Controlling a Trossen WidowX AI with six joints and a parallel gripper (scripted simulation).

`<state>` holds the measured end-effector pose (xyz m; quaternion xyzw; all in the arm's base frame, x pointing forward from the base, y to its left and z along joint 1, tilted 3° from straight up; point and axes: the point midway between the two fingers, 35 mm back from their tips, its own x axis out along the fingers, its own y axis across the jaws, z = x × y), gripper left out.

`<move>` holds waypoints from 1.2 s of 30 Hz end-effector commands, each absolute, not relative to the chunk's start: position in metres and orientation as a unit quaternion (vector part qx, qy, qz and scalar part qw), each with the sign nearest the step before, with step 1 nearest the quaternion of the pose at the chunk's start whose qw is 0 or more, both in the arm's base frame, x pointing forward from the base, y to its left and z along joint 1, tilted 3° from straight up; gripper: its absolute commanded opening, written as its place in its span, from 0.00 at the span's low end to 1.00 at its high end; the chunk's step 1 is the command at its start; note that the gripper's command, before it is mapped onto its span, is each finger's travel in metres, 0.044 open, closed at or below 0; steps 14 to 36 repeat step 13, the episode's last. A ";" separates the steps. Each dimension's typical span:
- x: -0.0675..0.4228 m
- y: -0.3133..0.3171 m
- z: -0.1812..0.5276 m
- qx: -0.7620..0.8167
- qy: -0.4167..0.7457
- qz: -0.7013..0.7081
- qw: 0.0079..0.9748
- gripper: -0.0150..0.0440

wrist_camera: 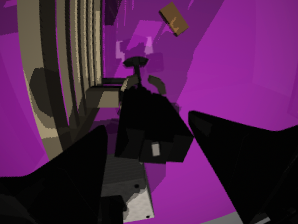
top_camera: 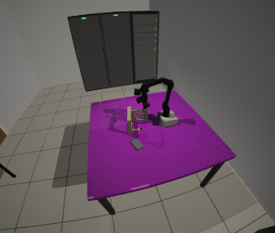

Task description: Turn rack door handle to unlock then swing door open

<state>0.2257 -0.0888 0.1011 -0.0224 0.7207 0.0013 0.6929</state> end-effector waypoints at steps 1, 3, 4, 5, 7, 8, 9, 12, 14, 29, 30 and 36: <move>0.229 -0.089 0.109 -0.024 0.717 0.001 0.697 0.76; 0.229 -0.089 0.111 -0.024 0.717 0.001 0.697 0.76; 0.229 -0.089 0.113 -0.024 0.717 0.001 0.697 0.76; 0.229 -0.089 0.114 -0.024 0.717 0.001 0.697 0.76; 0.229 -0.089 0.117 -0.024 0.717 0.001 0.697 0.76; 0.229 -0.089 0.118 -0.024 0.717 0.001 0.697 0.76; 0.229 -0.089 0.120 -0.024 0.717 0.001 0.697 0.76; 0.229 -0.089 0.124 -0.024 0.717 0.001 0.697 0.76; 0.229 -0.089 0.125 -0.024 0.717 0.001 0.697 0.76; 0.229 -0.089 0.125 -0.024 0.717 0.001 0.697 0.76; 0.229 -0.089 0.125 -0.024 0.717 0.001 0.697 0.76; 0.229 -0.089 0.125 -0.024 0.717 0.001 0.697 0.76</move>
